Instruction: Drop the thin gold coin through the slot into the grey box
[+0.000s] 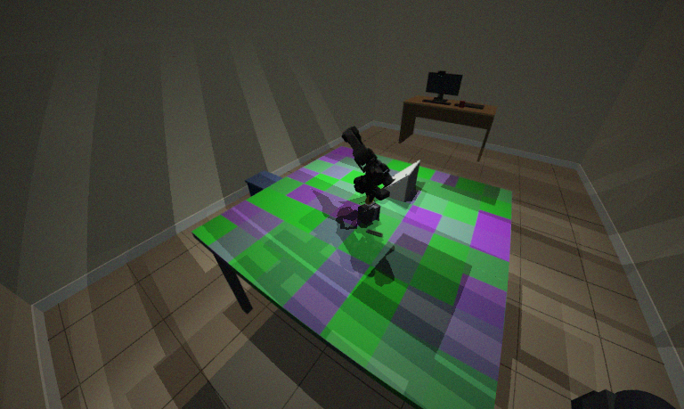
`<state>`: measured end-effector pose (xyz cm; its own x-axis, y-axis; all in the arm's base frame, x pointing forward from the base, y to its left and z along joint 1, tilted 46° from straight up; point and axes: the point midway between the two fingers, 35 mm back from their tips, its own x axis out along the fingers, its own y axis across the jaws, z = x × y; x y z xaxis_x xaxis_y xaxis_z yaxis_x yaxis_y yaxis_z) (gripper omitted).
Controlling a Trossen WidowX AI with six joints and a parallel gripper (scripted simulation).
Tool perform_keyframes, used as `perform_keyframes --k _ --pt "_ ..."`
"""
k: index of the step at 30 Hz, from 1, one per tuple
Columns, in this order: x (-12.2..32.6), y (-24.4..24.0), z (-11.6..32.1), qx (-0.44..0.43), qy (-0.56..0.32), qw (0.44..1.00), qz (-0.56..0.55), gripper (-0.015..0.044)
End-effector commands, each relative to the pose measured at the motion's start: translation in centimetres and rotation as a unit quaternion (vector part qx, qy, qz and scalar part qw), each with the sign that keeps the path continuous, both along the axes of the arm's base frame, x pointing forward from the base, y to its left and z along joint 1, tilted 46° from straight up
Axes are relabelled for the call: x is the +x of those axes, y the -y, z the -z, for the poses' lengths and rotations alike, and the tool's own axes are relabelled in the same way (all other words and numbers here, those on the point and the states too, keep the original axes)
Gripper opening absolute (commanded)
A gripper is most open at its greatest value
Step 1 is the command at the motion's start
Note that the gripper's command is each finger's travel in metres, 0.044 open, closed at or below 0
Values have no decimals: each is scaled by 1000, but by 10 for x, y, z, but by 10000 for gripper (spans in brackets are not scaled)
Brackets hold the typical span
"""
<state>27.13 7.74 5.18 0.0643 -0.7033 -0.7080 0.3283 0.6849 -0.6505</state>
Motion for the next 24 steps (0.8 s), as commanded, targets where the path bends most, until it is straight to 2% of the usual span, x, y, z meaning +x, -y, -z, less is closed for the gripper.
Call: perform_keyframes --k 1,24 --pt "-1 2 1 -2 -2 1000 -2 0" --pt "0 10 8 -2 -1 1000 -2 0"
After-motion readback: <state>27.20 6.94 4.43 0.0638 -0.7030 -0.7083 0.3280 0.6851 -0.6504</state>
